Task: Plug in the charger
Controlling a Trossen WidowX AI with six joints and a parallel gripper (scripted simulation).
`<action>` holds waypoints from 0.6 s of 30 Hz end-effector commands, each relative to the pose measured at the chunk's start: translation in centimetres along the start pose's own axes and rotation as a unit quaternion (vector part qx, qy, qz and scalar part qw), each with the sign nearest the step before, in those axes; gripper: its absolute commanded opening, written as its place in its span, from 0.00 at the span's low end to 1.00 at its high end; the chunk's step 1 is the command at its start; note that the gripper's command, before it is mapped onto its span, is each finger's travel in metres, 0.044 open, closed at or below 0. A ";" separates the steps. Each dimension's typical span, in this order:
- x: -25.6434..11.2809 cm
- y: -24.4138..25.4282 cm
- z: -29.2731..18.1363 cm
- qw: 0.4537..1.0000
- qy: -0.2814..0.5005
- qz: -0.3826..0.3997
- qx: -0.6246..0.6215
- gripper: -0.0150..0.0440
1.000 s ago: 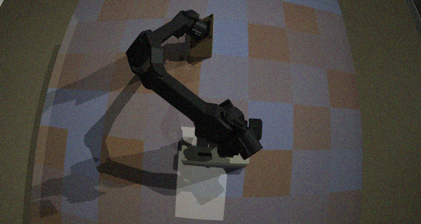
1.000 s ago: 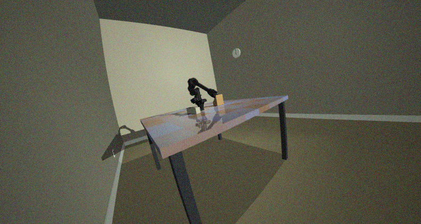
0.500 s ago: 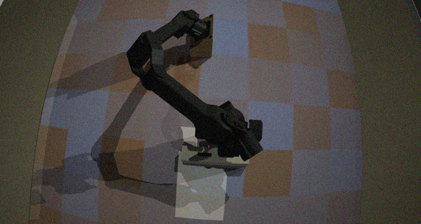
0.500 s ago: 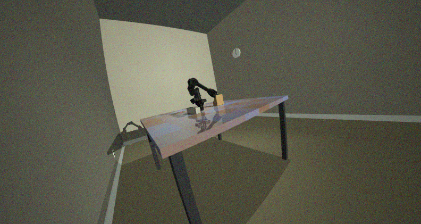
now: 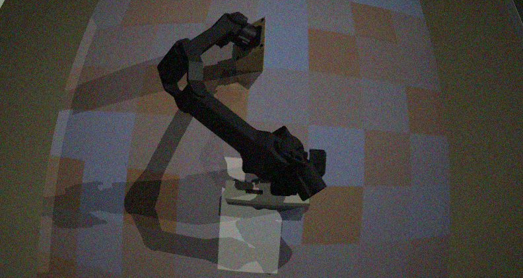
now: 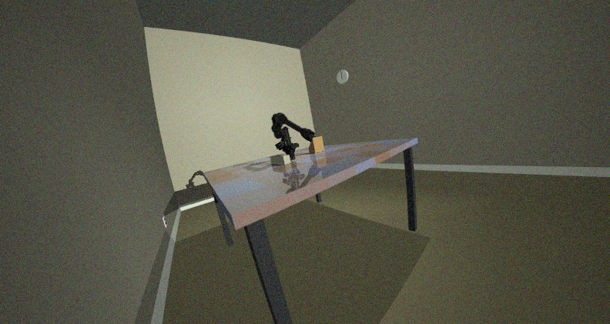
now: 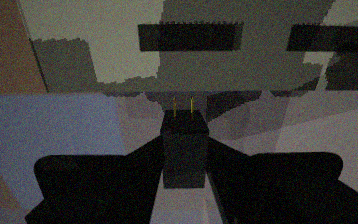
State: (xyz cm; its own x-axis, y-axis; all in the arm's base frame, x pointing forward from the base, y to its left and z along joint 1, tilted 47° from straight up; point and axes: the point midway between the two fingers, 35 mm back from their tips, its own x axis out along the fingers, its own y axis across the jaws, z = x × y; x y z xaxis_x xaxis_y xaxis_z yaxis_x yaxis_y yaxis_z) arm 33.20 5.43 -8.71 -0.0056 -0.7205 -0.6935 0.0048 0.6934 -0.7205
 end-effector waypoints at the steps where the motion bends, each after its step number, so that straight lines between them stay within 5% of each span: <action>1: -0.1 0.0 0.2 1.000 -0.002 -0.001 -0.002 0.25; 18: -0.1 0.0 0.4 1.000 -0.002 -0.001 -0.002 0.25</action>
State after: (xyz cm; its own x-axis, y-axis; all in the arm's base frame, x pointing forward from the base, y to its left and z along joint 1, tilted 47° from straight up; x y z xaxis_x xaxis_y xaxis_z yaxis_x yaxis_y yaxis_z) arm 33.44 5.45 -8.68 -0.0055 -0.7205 -0.6935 0.0049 0.6935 -0.7205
